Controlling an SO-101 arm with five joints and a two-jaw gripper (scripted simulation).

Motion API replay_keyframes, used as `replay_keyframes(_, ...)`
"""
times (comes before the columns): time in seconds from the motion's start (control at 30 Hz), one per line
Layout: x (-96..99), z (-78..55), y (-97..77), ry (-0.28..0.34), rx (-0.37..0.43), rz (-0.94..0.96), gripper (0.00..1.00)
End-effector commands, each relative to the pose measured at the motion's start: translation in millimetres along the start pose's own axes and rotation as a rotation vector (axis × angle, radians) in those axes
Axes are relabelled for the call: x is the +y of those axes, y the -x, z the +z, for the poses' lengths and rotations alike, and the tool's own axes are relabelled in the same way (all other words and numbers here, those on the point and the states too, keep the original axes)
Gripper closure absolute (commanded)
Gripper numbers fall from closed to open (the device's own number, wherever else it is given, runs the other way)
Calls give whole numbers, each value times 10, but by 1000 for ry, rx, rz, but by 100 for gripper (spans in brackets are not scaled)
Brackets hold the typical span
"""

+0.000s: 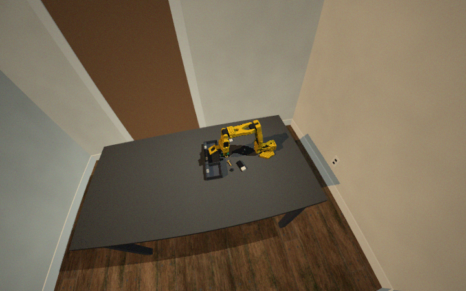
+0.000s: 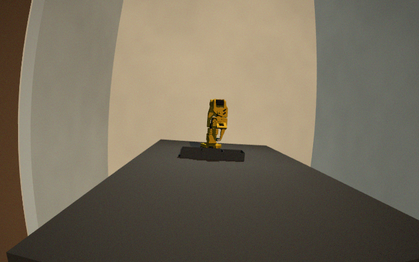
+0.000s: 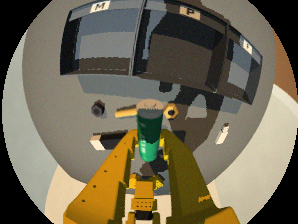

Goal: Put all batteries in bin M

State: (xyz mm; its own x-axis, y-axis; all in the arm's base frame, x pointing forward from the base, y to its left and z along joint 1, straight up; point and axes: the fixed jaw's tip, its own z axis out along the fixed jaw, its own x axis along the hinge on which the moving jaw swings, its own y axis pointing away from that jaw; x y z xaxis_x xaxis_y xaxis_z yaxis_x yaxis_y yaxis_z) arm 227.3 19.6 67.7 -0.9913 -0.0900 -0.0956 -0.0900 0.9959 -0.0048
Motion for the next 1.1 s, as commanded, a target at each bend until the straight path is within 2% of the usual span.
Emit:
replay_keyframes(0.0,18,-84,69,1,-47,-1,100)
replay_keyframes(0.23,30,-84,90,1,-50,-5,100)
replay_keyframes(0.83,235,-62,358,13,-104,-66,100)
replay_keyframes(1.07,269,-56,392,15,-112,-75,100)
